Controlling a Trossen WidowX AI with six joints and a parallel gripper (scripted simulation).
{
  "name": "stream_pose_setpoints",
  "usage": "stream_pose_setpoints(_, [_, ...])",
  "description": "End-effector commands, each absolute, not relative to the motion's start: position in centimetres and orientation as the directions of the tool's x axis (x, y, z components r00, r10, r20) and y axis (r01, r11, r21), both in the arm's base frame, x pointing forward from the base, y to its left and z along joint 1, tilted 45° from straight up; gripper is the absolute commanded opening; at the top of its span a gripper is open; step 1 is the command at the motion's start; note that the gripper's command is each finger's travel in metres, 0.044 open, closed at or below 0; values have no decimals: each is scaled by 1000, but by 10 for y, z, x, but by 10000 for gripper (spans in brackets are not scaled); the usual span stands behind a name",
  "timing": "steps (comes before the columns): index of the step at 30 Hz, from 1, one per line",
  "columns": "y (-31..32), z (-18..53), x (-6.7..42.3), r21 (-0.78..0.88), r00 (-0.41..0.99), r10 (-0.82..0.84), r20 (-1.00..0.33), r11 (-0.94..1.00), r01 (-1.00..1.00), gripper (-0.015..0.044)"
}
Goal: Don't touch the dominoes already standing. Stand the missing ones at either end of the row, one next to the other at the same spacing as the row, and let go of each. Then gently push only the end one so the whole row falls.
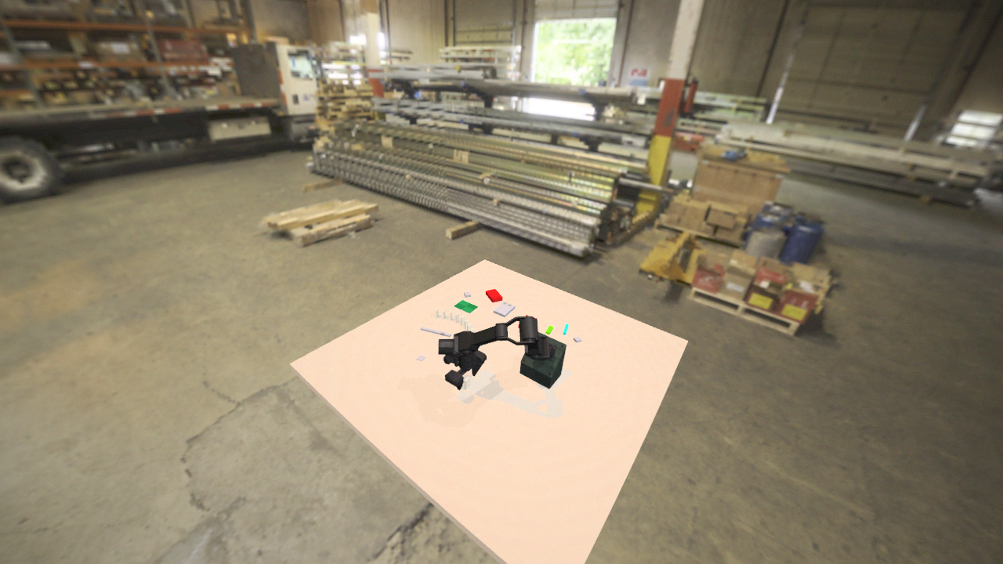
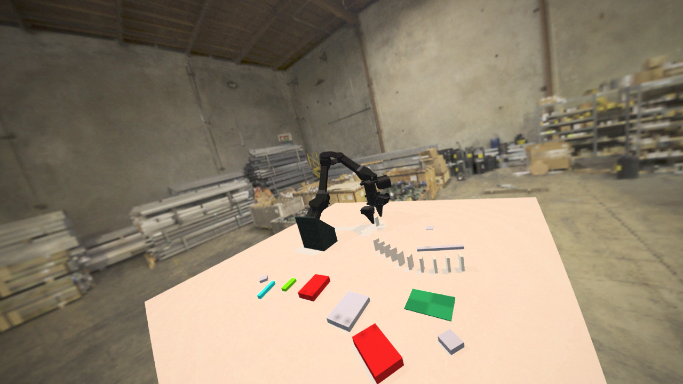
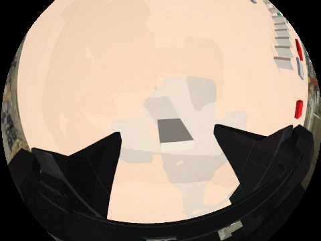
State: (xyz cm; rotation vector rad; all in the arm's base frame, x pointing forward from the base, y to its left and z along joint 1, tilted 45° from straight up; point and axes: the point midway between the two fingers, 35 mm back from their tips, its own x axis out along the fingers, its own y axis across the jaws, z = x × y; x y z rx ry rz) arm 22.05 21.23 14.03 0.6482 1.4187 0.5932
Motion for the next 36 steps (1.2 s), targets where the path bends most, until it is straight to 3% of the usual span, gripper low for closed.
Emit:
stream_pose_setpoints(1, [215,134,220,714,64,712,-699,700,19,440])
stream_pose_setpoints(14, [215,134,220,714,64,712,-699,700,19,107])
stream_pose_setpoints(24, [213,136,220,713,64,711,-700,701,18,107])
stream_pose_setpoints(36, [118,229,211,710,61,708,-703,704,15,107])
